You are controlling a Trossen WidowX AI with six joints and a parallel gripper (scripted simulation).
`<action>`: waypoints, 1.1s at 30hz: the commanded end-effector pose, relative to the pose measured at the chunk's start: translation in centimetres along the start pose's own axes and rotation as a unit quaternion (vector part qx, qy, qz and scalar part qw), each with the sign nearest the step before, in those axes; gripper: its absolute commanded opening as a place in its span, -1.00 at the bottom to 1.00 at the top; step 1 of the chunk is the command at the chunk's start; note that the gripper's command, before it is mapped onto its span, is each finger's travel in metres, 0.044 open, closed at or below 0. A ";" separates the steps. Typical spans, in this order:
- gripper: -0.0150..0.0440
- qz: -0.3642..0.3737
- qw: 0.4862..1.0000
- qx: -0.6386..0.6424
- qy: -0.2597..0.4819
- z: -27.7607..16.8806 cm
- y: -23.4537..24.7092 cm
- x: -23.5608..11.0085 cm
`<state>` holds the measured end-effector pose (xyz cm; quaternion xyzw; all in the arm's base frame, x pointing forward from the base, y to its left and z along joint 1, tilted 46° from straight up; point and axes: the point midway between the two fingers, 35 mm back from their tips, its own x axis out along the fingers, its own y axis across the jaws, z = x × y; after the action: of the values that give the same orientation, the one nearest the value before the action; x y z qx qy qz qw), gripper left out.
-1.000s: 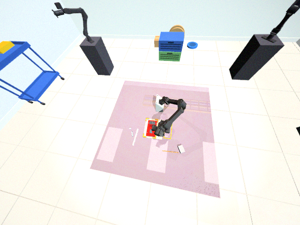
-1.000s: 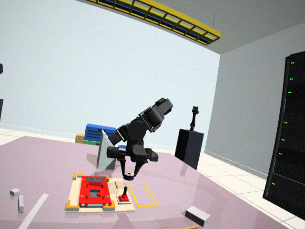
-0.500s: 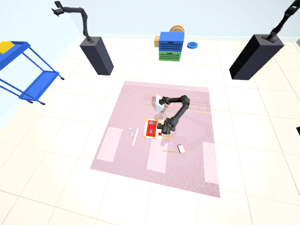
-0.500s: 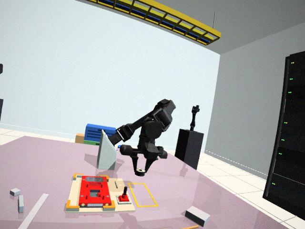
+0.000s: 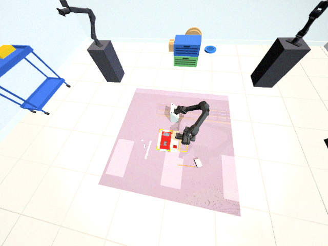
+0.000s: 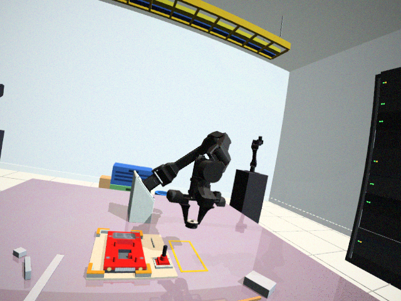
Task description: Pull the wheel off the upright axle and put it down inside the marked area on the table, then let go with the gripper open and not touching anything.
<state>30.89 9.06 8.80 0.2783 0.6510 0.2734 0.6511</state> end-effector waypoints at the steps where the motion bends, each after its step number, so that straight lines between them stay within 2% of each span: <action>1: -0.49 0.003 1.000 0.004 0.004 -0.3 0.1 1.0; 9: -0.49 0.002 1.000 0.004 0.004 -0.3 0.1 2.9; 23: -0.49 0.004 1.000 0.004 0.004 -0.4 0.3 10.1; 30: -0.49 0.005 1.000 0.004 0.004 -0.5 0.3 10.4; 33: -0.22 0.007 1.000 0.000 0.003 -0.3 0.4 10.0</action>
<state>30.61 16.57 2.10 0.2825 0.6513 0.2784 0.6469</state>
